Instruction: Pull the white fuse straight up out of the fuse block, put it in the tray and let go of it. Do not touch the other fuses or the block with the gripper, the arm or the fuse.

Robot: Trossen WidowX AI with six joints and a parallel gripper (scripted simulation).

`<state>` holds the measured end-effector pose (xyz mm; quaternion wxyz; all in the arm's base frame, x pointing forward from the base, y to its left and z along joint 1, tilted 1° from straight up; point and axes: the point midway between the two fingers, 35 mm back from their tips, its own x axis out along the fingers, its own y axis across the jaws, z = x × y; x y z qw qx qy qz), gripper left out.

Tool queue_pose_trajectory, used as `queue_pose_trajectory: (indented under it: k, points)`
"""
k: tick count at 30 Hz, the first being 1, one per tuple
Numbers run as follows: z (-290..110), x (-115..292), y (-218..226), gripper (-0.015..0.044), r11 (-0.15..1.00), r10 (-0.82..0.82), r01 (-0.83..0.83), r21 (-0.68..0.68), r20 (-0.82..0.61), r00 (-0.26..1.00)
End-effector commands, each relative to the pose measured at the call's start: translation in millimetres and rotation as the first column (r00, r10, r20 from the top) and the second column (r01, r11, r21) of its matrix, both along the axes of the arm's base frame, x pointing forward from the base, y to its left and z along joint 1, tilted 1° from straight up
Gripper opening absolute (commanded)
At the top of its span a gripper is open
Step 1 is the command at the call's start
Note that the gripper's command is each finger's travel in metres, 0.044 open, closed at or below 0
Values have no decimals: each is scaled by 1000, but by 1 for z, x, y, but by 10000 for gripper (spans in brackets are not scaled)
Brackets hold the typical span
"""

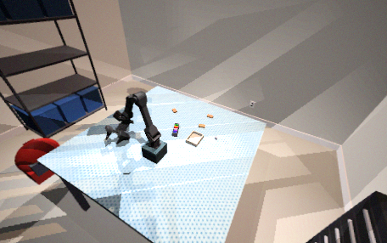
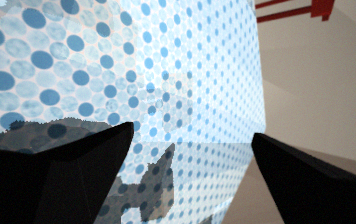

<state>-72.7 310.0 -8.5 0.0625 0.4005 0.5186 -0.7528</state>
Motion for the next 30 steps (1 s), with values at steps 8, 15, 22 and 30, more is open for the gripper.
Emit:
queue_pose_trajectory:
  k: [8, 15, 22, 30]
  points:
    - [26, -1, 0, 400, 1000, 0, 0, 0, 0, 1000]
    - [19, 52, 7, 242, 921, -344, 335, -197, -7, 939]
    - [12, 154, -10, 68, 316, -888, 773, -551, 116, 446]
    - [11, 231, -52, 68, -401, -913, 606, -687, 349, -210]
